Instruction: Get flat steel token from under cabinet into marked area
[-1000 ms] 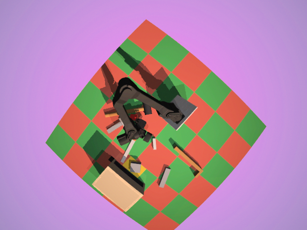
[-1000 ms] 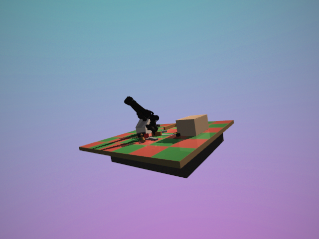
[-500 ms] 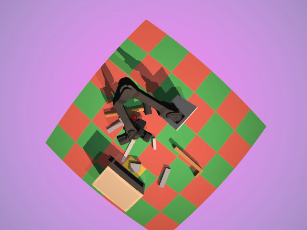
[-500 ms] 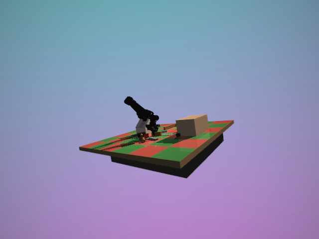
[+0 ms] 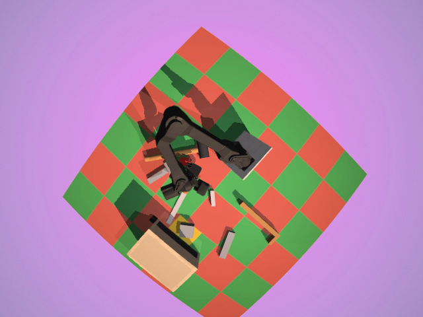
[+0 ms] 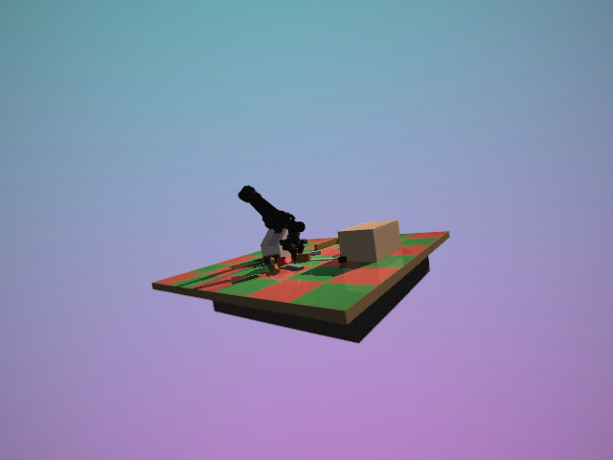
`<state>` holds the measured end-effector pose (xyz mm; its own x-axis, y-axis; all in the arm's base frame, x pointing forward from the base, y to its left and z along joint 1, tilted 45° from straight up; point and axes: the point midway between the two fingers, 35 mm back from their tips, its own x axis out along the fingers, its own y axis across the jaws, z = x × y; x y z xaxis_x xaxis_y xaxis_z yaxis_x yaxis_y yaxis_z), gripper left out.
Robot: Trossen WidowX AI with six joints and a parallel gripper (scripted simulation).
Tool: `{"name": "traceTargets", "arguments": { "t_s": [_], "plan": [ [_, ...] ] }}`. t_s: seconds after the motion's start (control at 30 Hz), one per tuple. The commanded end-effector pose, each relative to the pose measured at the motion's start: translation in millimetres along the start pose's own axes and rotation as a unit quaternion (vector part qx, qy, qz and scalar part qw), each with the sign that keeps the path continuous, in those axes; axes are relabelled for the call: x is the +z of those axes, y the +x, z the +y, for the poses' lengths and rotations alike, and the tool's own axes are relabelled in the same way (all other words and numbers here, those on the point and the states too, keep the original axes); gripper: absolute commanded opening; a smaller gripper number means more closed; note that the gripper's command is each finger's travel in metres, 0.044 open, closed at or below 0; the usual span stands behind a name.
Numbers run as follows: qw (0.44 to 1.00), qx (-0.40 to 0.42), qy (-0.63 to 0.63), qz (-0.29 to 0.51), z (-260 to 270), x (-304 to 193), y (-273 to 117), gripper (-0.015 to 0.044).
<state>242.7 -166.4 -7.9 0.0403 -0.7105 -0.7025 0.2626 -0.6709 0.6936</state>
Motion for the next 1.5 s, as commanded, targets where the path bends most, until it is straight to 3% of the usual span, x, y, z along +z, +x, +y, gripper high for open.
{"name": "traceTargets", "arguments": {
  "t_s": [0.0,0.13,0.47,0.6,1.47],
  "plan": [
    [1.000,-0.002,-0.002,0.001,-1.4,1.4,2.4,0.0270],
    [1.000,0.000,0.001,0.000,0.3,0.0,0.4,0.0165],
    [1.000,0.000,0.001,0.000,0.3,0.0,0.4,0.0098],
    [1.000,0.000,0.001,0.000,0.3,0.0,0.4,0.0000],
    [1.000,-0.001,-0.005,0.002,-0.7,-27.3,0.5,0.0000]
  ]
}}
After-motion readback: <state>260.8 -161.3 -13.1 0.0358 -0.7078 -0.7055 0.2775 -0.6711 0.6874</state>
